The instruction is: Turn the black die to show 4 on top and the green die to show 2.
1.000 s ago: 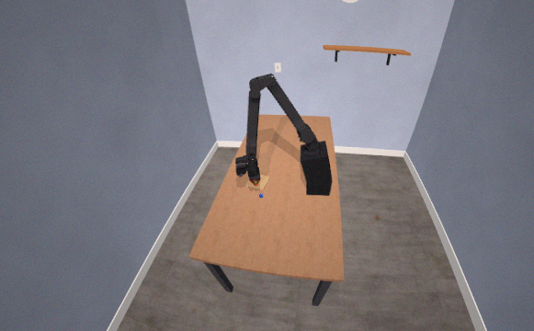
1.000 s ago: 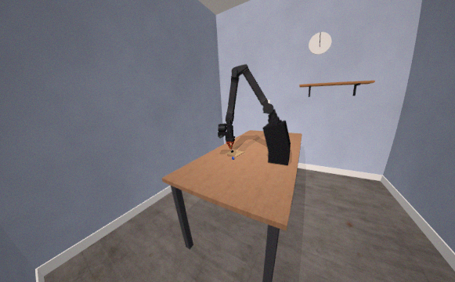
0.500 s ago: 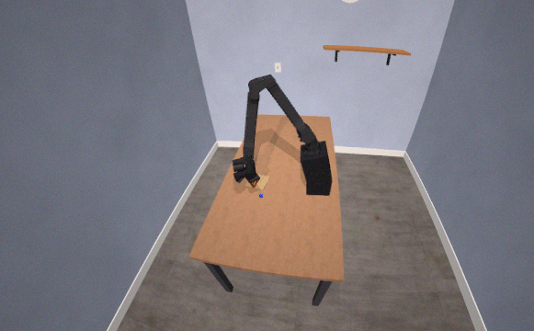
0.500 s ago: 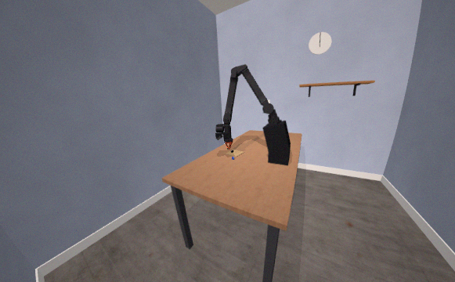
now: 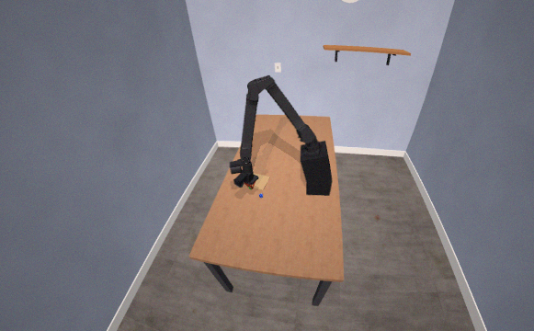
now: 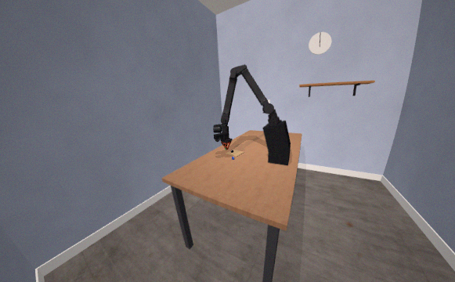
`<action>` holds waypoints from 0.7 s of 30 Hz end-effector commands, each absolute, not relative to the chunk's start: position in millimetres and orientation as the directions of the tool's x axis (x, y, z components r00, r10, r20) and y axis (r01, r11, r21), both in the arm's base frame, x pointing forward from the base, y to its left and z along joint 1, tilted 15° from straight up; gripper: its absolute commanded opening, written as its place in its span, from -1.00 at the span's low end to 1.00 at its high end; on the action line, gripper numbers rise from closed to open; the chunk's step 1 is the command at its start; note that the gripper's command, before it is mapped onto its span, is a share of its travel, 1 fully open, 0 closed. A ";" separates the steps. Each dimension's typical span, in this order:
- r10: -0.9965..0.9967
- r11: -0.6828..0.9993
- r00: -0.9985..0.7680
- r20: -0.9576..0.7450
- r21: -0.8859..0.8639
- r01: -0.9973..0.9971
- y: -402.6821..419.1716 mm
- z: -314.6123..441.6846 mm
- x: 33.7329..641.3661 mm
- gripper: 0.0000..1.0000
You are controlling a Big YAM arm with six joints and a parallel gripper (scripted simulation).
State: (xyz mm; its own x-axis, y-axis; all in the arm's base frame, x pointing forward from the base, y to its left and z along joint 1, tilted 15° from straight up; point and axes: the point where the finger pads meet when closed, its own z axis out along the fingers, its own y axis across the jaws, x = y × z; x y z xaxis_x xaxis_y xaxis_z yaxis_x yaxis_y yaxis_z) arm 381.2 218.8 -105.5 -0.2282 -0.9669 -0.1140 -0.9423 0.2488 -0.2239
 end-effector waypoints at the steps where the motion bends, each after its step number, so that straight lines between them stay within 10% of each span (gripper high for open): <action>1: -0.996 0.063 -0.044 -0.082 -0.250 -0.966 233.1 -98.1 389.7 -0.72; 21: -0.948 -0.014 0.104 -0.300 -0.289 -0.957 227.5 -87.3 394.6 -0.72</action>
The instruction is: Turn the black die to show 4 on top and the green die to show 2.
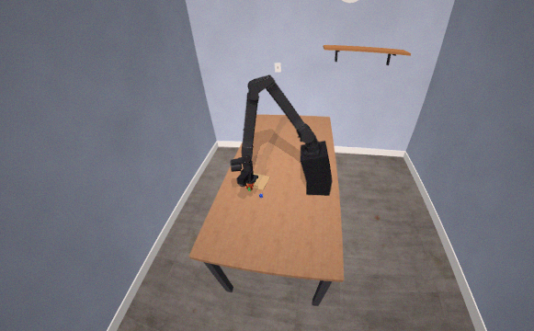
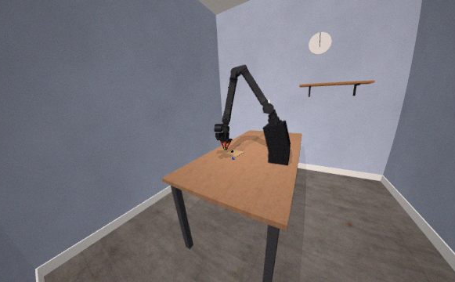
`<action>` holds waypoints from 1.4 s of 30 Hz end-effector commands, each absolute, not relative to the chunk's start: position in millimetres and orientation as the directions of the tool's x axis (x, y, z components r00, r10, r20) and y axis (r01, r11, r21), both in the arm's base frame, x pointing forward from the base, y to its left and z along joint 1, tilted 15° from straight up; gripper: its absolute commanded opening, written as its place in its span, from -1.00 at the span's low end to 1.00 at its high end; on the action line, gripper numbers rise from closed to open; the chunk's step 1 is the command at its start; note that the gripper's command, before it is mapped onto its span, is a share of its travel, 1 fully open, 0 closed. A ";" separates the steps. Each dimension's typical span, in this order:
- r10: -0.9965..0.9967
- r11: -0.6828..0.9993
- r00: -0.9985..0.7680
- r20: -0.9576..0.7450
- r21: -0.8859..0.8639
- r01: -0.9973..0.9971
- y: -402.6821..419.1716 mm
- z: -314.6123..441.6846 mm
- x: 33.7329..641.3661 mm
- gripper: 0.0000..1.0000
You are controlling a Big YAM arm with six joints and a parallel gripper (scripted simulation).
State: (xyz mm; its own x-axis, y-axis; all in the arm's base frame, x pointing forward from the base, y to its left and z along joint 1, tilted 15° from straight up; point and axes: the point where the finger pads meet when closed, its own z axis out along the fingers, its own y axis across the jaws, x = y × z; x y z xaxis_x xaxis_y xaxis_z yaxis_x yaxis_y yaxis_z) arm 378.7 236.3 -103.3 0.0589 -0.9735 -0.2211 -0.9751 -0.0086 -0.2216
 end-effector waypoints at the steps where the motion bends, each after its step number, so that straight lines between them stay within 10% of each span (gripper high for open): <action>1: -0.948 -0.014 0.104 -0.300 -0.289 -0.957 227.5 -87.3 394.6 -0.72; 13: -0.476 -0.013 0.242 -0.845 -0.269 -0.963 221.3 -102.4 390.1 -0.72; 42: -0.413 -0.020 0.233 -0.880 -0.247 -0.969 231.1 -147.0 395.8 -0.72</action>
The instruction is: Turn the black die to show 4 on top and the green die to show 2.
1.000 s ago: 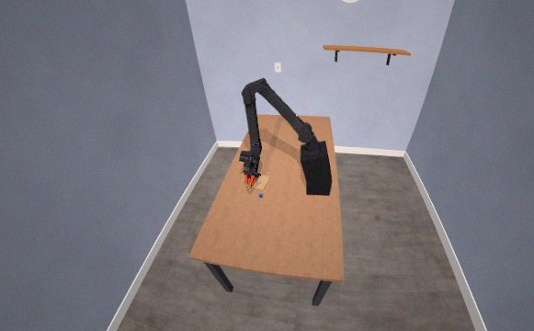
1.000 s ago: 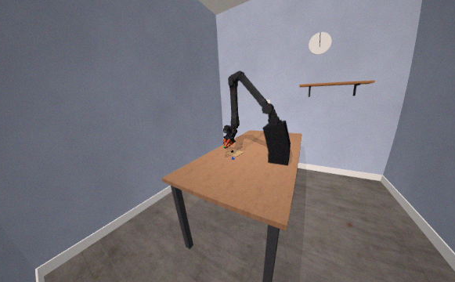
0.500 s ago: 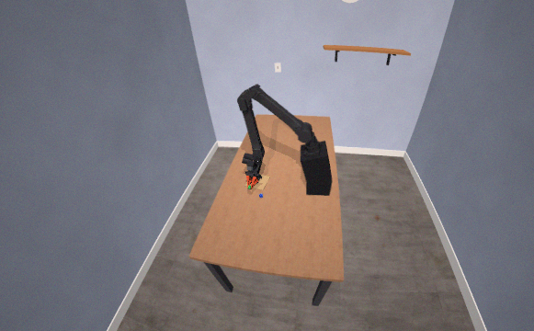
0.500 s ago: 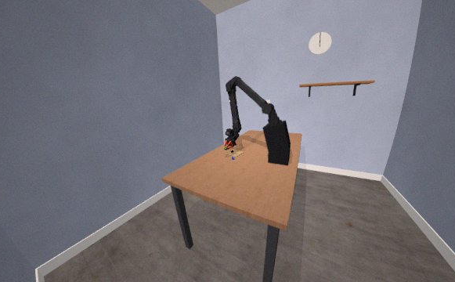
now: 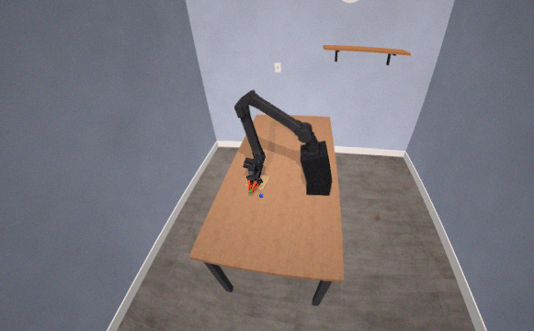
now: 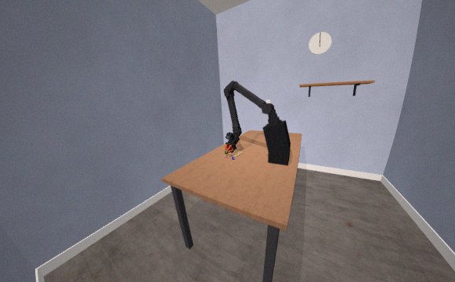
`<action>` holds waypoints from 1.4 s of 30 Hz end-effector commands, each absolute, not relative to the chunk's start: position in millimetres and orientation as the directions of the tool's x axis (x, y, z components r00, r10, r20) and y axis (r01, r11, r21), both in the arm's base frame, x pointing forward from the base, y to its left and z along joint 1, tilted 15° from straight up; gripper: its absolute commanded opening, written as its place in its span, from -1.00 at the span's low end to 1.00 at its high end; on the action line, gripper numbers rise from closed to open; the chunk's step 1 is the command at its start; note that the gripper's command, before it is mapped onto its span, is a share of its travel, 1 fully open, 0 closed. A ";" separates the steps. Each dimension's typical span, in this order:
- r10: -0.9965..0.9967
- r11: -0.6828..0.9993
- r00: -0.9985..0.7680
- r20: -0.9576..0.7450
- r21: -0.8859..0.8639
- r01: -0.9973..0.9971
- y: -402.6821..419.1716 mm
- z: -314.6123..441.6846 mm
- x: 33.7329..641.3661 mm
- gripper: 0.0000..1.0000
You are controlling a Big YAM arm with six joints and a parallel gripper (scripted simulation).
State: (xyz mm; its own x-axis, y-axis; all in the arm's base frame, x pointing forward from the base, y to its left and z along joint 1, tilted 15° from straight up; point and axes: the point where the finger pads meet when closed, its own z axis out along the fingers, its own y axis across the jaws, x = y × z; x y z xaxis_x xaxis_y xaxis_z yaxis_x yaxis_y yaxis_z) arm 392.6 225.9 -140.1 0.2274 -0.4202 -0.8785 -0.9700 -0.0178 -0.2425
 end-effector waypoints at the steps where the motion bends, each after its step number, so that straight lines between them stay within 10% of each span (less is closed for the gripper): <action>1: -0.413 -0.020 0.233 -0.880 -0.247 -0.969 231.3 -150.9 396.8 -0.72; 42: -0.415 -0.016 0.229 -0.880 -0.245 -0.969 231.4 -174.0 402.4 -0.72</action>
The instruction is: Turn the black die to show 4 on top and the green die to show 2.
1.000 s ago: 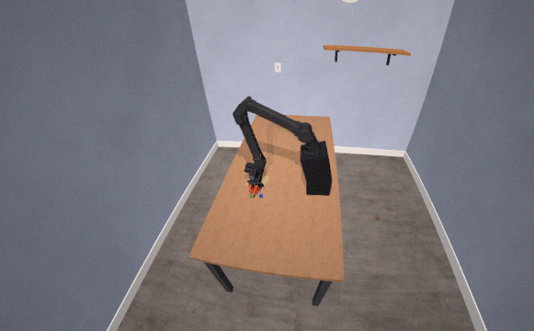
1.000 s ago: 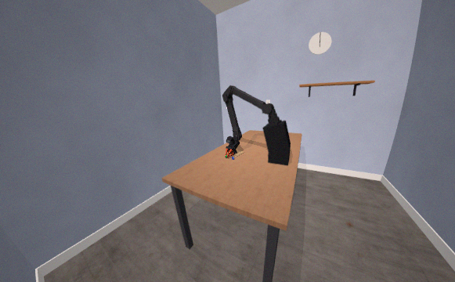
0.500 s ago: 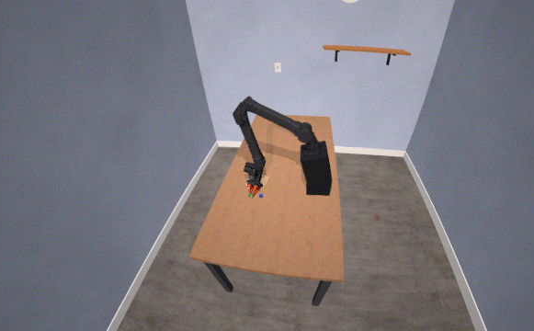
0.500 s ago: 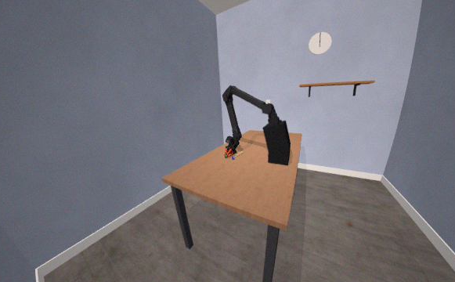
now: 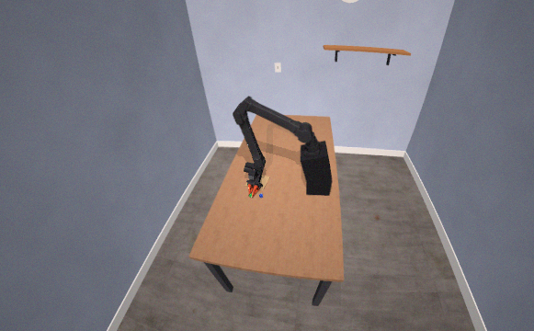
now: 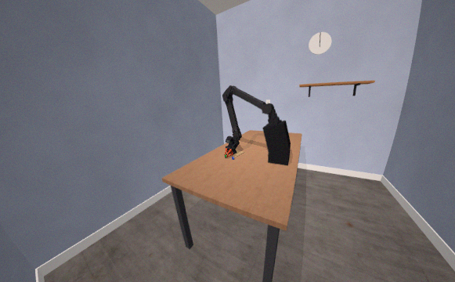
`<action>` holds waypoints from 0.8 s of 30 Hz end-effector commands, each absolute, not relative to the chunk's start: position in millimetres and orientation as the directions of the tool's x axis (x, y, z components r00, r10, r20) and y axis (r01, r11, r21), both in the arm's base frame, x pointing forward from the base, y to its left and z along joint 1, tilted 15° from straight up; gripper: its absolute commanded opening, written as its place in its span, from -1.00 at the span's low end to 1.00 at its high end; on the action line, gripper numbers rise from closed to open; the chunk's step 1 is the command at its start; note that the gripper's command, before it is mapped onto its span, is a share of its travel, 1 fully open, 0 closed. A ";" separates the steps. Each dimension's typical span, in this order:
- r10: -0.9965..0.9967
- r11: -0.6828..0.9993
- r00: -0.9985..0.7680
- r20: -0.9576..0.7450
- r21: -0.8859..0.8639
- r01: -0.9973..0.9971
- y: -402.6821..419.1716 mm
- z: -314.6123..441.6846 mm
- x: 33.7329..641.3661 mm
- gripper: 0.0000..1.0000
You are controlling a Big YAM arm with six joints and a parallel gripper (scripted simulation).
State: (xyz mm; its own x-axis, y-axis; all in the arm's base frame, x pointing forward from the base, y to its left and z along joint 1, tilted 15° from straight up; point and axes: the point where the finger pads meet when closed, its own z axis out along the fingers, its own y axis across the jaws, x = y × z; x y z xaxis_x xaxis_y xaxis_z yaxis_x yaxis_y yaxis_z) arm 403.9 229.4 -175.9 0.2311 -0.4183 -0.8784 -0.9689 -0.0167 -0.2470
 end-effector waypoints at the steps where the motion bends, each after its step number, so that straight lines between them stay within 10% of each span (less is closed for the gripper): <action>1: -0.415 -0.016 0.229 -0.880 -0.245 -0.969 231.4 -174.0 402.4 -0.72; 24: -0.414 -0.016 0.232 -0.880 -0.248 -0.969 232.2 -181.3 405.0 -0.72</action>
State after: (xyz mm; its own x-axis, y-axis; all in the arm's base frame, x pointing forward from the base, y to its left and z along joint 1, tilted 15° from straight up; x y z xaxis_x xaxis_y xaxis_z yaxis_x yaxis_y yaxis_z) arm 403.6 229.3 -178.9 0.2293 -0.4186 -0.8787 -0.9694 -0.0168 -0.2450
